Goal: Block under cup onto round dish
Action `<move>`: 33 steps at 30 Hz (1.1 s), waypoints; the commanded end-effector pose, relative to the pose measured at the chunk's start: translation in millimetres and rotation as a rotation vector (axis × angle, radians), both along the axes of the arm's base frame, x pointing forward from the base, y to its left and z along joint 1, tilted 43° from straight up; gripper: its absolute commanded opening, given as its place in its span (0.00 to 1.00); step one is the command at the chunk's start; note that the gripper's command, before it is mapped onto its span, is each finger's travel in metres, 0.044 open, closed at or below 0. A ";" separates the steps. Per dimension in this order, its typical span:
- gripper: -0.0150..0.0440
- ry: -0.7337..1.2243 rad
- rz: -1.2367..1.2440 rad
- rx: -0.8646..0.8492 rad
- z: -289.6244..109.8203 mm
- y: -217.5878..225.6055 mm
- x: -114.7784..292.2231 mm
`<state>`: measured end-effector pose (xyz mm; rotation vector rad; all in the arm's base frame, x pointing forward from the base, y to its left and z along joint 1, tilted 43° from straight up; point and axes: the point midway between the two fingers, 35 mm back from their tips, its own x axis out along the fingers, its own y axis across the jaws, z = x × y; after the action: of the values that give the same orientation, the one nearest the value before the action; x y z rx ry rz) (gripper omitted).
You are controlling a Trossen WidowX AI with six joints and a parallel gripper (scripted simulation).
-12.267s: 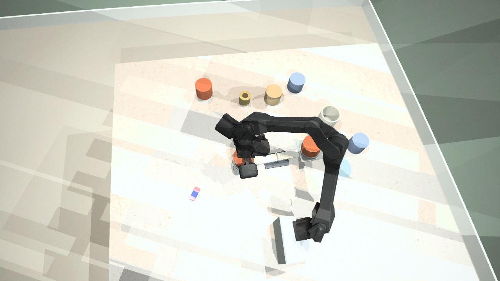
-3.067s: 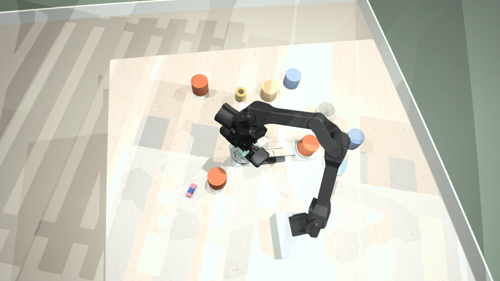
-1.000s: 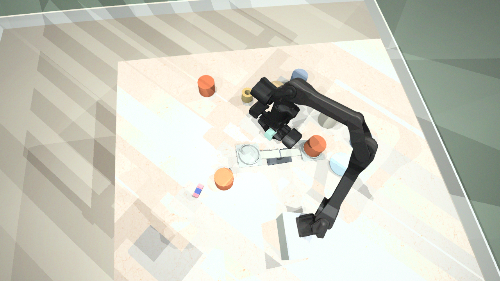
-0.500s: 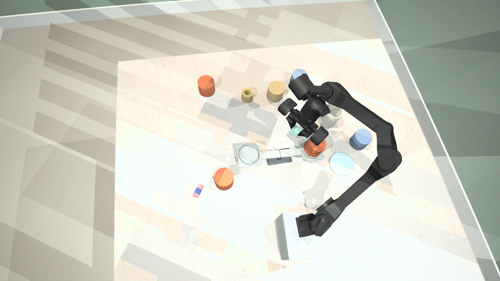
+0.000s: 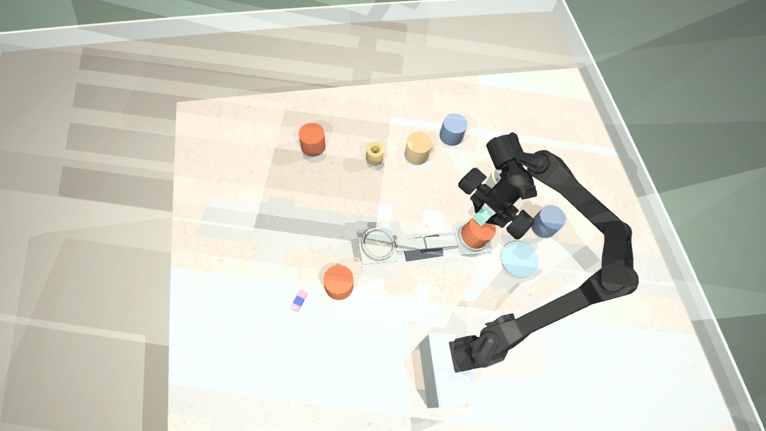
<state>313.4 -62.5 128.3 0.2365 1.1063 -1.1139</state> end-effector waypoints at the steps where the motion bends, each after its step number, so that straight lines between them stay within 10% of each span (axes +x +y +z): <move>1: 0.25 -0.003 0.004 -0.017 12.3 -24.8 -14.4; 33: 0.25 0.031 -0.033 -0.120 34.1 -118.5 -91.0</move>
<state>225.8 -172.7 171.3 0.1517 1.0545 -1.2096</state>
